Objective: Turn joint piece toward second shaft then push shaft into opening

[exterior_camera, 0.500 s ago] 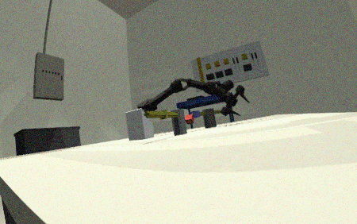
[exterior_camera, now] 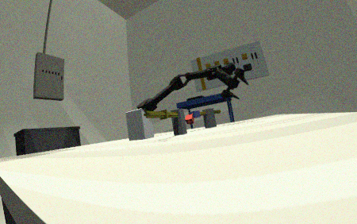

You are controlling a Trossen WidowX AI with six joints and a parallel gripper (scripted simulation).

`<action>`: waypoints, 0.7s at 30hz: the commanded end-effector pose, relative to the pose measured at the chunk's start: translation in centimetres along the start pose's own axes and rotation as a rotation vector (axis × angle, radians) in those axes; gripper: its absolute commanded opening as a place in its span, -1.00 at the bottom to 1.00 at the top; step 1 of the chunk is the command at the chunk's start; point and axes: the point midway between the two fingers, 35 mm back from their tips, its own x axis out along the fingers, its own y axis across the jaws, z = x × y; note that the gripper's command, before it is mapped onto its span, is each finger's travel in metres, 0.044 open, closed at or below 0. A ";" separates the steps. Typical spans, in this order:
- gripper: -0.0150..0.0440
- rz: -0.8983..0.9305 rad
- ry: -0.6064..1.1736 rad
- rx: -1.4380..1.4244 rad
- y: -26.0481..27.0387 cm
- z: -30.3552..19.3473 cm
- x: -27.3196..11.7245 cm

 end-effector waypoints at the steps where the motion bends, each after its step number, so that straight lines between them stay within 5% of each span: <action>1: 1.00 0.043 0.013 0.136 -1.9 -0.2 -3.2; 13: 1.00 0.072 0.026 0.221 -2.6 -0.8 -5.2; 21: 1.00 0.194 0.119 0.398 0.8 -5.4 -6.8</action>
